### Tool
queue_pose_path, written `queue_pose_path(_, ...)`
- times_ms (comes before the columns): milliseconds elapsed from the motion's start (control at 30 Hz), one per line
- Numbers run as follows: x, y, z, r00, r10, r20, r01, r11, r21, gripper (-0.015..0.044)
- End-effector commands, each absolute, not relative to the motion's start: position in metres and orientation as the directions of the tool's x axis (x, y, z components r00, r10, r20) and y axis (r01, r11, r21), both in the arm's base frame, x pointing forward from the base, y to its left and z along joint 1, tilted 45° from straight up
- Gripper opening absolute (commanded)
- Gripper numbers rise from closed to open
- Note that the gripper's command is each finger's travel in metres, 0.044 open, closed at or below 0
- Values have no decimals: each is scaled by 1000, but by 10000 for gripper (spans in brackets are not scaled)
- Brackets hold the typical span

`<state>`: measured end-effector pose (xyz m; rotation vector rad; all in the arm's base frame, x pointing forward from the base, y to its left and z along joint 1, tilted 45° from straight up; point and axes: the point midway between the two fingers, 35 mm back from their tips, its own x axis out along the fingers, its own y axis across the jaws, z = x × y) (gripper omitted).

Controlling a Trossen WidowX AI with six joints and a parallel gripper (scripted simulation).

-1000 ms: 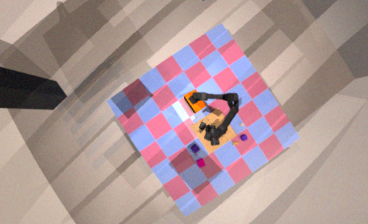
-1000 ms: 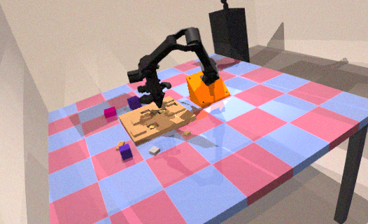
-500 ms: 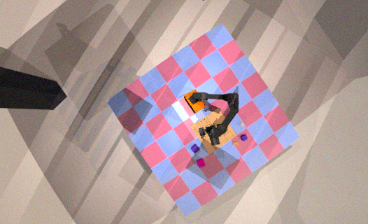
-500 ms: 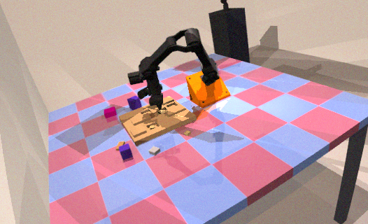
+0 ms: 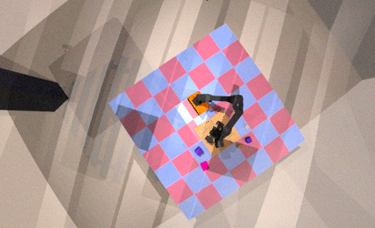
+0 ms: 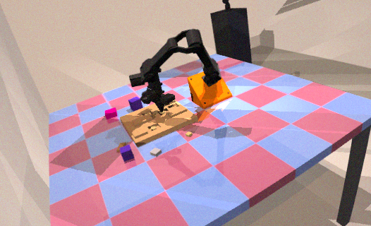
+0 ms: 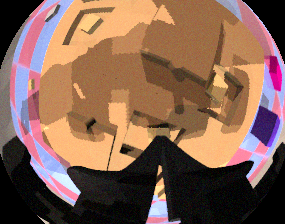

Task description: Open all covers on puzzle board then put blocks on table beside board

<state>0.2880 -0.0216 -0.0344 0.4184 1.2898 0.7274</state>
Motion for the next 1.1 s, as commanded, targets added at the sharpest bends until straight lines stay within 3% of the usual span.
queue_pose_path(0, 288, -19, -35, 107, 699, -707, -407, 680, 610, 0)
queue_pose_path(1067, 280, -13, -34, 106, 699, -707, -475, 660, 582, 0)
